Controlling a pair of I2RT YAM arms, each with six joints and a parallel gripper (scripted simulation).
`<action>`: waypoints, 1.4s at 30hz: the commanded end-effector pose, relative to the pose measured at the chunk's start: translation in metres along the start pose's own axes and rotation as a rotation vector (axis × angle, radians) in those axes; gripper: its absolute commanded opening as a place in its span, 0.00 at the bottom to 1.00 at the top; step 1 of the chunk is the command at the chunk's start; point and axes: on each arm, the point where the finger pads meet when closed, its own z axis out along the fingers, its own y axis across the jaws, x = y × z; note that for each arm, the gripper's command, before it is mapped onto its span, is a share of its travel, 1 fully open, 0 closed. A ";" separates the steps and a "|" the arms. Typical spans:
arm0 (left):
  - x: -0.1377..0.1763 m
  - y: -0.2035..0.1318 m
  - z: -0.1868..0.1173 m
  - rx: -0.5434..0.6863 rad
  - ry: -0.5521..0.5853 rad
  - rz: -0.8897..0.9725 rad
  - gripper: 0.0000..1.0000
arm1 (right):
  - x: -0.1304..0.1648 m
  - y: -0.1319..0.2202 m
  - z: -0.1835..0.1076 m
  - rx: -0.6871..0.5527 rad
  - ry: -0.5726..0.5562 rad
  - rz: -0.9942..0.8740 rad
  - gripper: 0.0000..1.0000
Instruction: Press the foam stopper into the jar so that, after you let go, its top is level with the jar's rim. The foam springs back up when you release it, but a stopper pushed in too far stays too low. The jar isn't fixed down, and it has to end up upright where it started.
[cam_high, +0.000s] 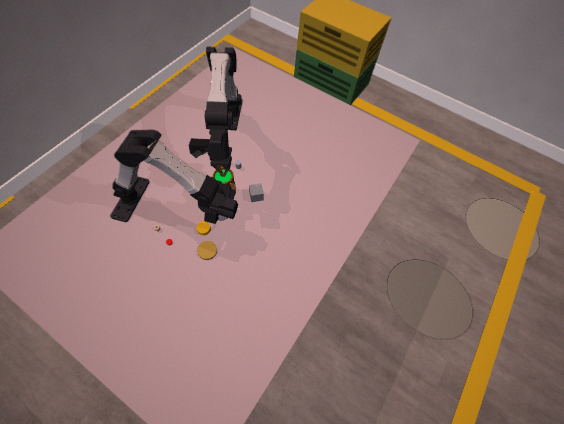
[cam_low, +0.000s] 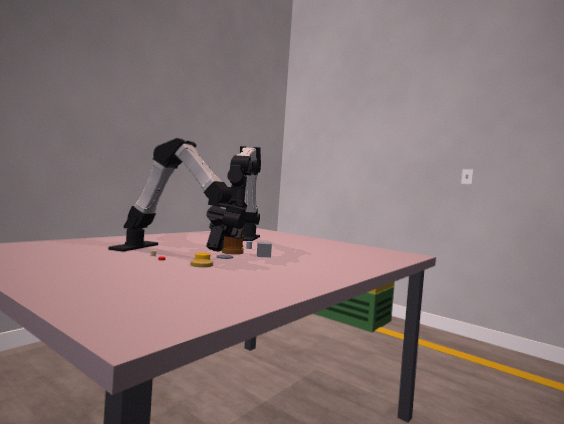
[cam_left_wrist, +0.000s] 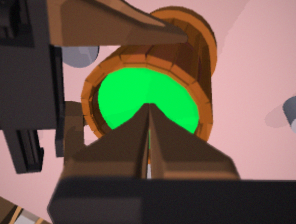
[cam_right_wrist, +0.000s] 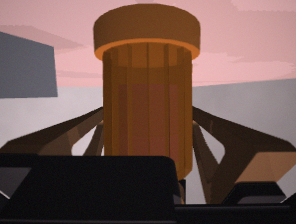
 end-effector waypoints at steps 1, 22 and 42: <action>0.001 -0.011 0.024 0.048 0.007 -0.004 0.00 | 0.020 0.015 -0.013 -0.054 0.010 -0.108 0.64; 0.001 0.006 -0.007 0.024 0.009 -0.002 0.00 | 0.020 0.015 -0.013 -0.054 0.010 -0.108 0.64; 0.001 0.017 -0.039 0.007 0.009 0.002 0.00 | 0.020 0.015 -0.013 -0.054 0.010 -0.108 0.64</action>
